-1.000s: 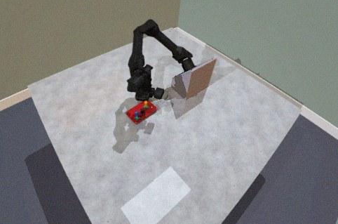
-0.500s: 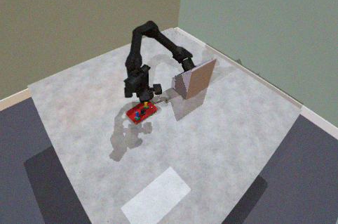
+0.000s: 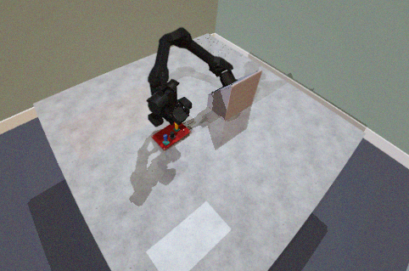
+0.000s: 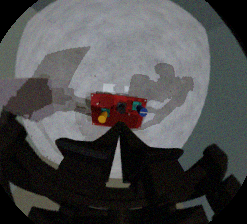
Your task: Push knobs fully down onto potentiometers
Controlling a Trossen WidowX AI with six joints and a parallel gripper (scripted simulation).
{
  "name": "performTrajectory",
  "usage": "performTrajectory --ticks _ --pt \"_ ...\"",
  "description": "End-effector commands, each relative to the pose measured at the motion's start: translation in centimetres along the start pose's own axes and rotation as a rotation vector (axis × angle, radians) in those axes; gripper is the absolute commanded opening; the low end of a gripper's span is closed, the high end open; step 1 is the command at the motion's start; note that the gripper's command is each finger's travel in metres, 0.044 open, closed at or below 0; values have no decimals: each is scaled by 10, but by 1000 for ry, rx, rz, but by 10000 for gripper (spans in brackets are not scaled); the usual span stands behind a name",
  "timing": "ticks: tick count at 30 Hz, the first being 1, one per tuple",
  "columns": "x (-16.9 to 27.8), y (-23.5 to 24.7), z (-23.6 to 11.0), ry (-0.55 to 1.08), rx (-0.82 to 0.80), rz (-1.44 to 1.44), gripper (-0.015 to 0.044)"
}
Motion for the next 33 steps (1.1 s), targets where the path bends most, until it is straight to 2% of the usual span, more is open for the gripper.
performTrajectory --ticks 1,33 --pt "-2 -5 -2 2 0 -119 0" --pt "-18 -32 -11 15 -27 -1222 0"
Point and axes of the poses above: the point midway between the two fingers, 35 mm back from their tips, its own z axis out along the fingers, its own y axis across the jaws, x = y × z, the point moved 1 cm from there along -z, back along the fingers, and after that the axes turned 11 degrees about z, right-handed, at the moved point
